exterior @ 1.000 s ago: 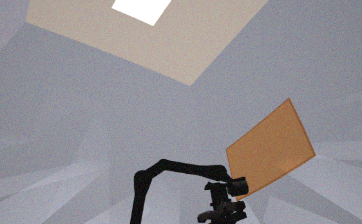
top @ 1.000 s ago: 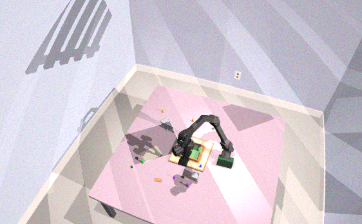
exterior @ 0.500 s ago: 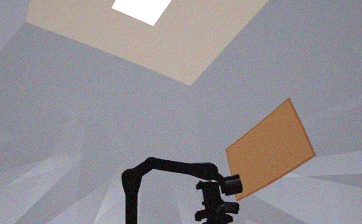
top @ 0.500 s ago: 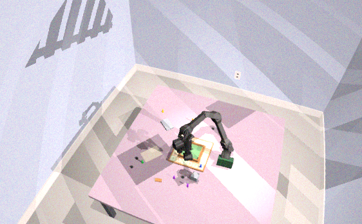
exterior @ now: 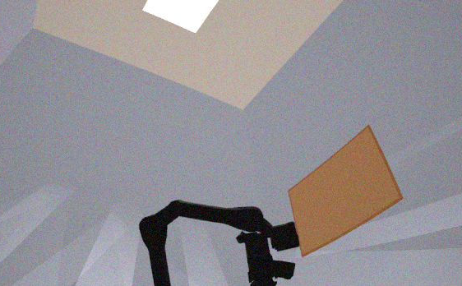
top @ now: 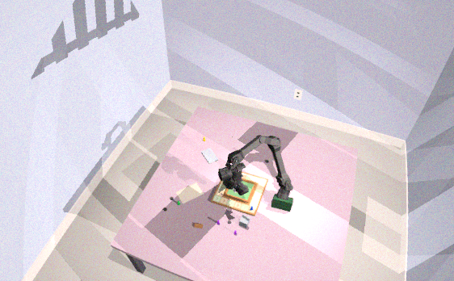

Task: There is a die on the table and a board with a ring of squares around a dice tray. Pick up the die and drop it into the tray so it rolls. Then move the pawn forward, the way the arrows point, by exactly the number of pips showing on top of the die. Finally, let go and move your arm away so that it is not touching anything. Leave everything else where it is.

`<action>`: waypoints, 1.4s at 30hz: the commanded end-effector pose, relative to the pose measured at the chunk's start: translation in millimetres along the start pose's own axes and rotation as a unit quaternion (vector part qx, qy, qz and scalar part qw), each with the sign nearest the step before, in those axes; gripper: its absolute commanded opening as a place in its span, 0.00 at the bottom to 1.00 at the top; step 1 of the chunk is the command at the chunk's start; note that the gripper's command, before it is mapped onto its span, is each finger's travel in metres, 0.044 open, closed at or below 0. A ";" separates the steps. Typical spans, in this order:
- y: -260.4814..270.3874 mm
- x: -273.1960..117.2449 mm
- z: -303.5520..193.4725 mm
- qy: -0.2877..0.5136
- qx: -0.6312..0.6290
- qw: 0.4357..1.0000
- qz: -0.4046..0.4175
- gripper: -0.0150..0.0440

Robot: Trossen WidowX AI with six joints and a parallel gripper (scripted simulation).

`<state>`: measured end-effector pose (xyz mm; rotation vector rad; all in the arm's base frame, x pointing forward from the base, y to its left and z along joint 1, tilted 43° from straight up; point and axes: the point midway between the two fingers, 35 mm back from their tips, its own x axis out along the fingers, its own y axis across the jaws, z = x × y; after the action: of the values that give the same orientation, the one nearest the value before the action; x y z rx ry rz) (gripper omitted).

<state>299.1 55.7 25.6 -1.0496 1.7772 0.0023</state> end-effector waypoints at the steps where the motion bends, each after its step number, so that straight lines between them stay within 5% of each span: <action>1: -7.5 2.9 -10.3 0.001 -0.056 0.998 -0.003 0.25; 21: -38.3 20.1 -61.1 0.012 -0.327 0.945 -0.005 0.25; 28: -39.0 21.0 -63.0 0.010 -0.336 0.942 -0.003 0.25; 42: -29.2 34.7 -66.9 -0.167 -0.327 0.922 0.120 0.25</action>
<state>266.7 -15.2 46.1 -1.2471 1.6686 0.8720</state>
